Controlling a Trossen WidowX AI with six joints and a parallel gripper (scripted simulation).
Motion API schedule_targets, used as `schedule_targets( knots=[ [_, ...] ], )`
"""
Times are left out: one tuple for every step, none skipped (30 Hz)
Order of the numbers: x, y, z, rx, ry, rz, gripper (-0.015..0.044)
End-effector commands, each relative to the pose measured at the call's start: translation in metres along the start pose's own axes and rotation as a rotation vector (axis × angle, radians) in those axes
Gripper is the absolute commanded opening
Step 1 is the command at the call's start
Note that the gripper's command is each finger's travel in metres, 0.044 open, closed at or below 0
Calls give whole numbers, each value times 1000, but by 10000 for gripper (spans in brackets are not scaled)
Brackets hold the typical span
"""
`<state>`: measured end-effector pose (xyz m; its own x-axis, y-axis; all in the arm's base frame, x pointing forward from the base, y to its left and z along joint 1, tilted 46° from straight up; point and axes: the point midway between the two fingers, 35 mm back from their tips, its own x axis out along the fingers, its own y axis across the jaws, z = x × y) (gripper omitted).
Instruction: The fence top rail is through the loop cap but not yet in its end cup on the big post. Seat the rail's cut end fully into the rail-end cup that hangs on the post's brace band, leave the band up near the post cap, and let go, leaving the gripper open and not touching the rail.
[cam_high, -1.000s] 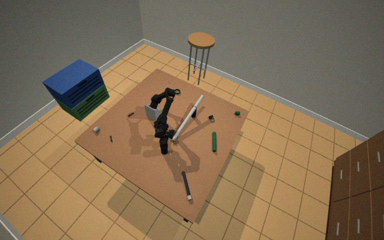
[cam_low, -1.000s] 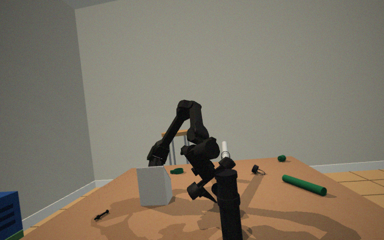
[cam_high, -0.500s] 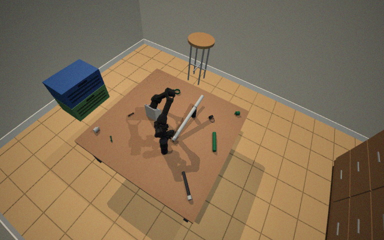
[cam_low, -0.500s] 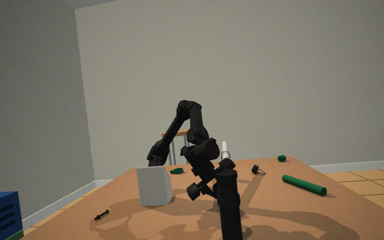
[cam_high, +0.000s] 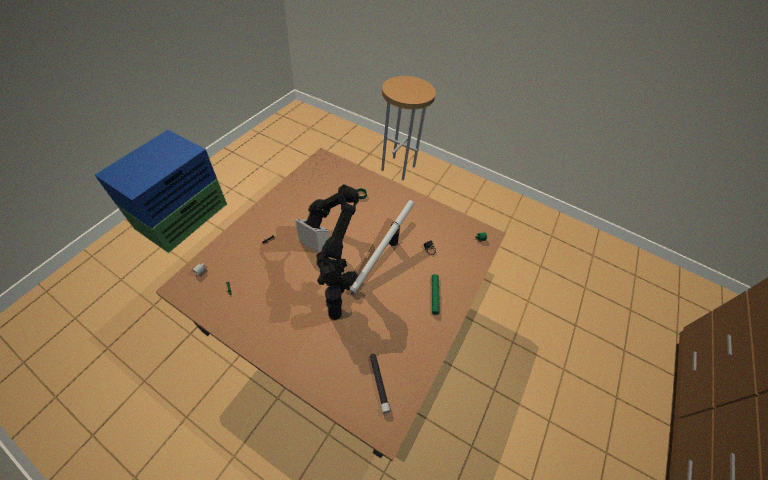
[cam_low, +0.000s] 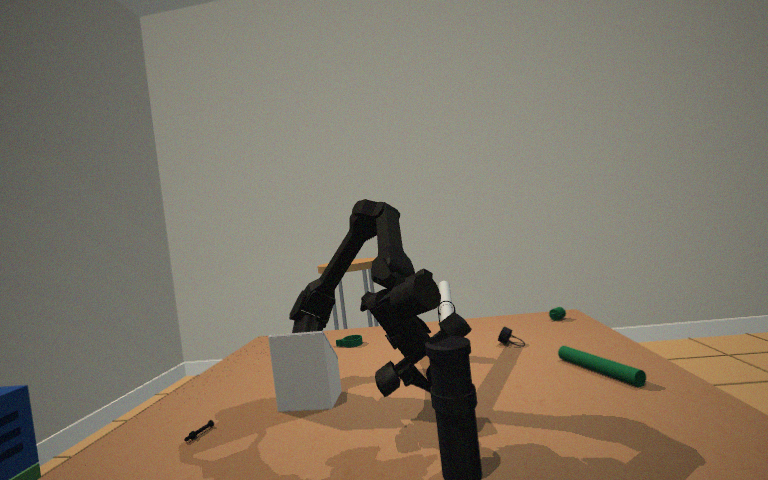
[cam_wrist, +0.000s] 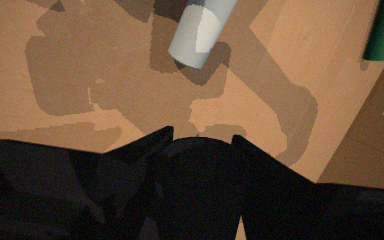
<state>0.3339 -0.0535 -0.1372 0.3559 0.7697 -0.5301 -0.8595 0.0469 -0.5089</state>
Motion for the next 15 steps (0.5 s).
schedule_targets(
  knots=[
    [1, -3, 1, 24, 14, -2, 0],
    [1, -4, 1, 32, 18, -2, 0],
    [2, -5, 1, 38, 22, -3, 0],
    [2, -5, 1, 42, 24, -3, 0],
    [2, -5, 1, 43, 25, -3, 0],
    [2, -6, 1, 47, 27, -3, 0],
    [2, -6, 1, 52, 30, -3, 0],
    [3, -7, 1, 59, 33, -2, 0],
    [3, -7, 0, 67, 38, -3, 0],
    [4, -8, 0, 74, 42, -3, 0],
    [4, -9, 0, 81, 46, -3, 0],
    [4, -9, 0, 85, 48, -3, 0],
    [4, -9, 0, 86, 49, -3, 0],
    [5, -10, 0, 90, 51, -3, 0],
    [5, -10, 0, 95, 54, -3, 0]
  ],
)
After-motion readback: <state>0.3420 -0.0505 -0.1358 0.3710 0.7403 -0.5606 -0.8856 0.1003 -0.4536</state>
